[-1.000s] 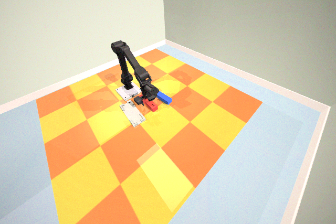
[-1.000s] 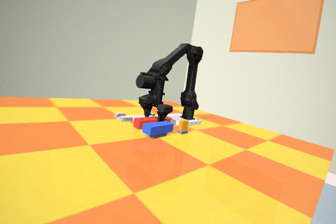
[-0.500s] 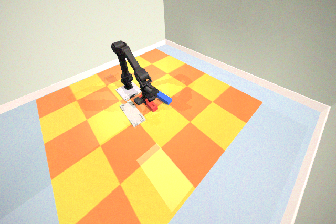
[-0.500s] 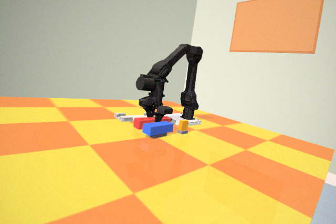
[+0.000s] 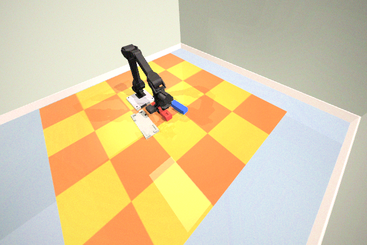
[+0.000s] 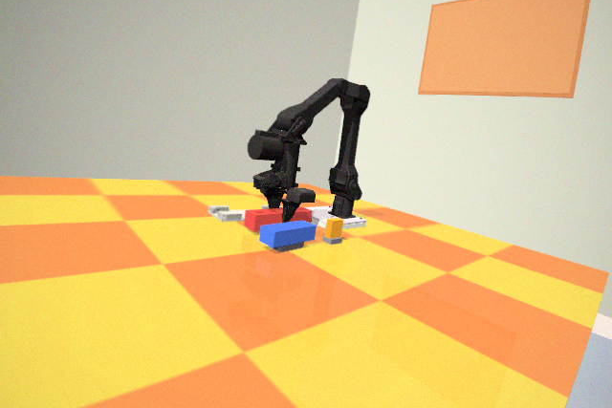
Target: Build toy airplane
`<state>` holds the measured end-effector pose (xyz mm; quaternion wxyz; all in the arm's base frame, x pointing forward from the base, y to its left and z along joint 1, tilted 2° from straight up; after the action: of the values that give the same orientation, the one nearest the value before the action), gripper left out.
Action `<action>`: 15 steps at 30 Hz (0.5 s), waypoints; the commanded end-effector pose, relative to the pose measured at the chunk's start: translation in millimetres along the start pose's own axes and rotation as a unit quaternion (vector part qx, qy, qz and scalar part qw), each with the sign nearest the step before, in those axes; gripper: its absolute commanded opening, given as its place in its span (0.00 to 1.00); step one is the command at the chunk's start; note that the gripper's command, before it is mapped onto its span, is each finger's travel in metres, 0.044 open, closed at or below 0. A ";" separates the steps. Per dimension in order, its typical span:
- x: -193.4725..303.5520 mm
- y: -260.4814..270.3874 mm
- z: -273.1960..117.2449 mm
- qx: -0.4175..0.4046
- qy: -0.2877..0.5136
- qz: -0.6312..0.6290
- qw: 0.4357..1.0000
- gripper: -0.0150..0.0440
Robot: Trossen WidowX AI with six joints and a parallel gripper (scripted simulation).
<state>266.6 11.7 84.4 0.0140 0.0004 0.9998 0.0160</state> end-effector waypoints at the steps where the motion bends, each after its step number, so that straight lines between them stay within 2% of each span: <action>1: -4.3 -0.1 -13.4 0.001 -0.005 0.001 1.000 0.25; 15: -6.6 0.0 -56.8 0.001 -0.006 0.001 1.000 0.25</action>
<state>270.7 10.5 130.9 0.0164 0.0028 0.9997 0.0160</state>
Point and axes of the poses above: the point midway between the two fingers, 35 mm back from their tips, its own z axis out along the fingers, its own y axis across the jaws, x = y × z, the point moved 4 cm from there along -z, back along the fingers, and after that the axes turned 1 degree about -z, right-handed, at the moved point
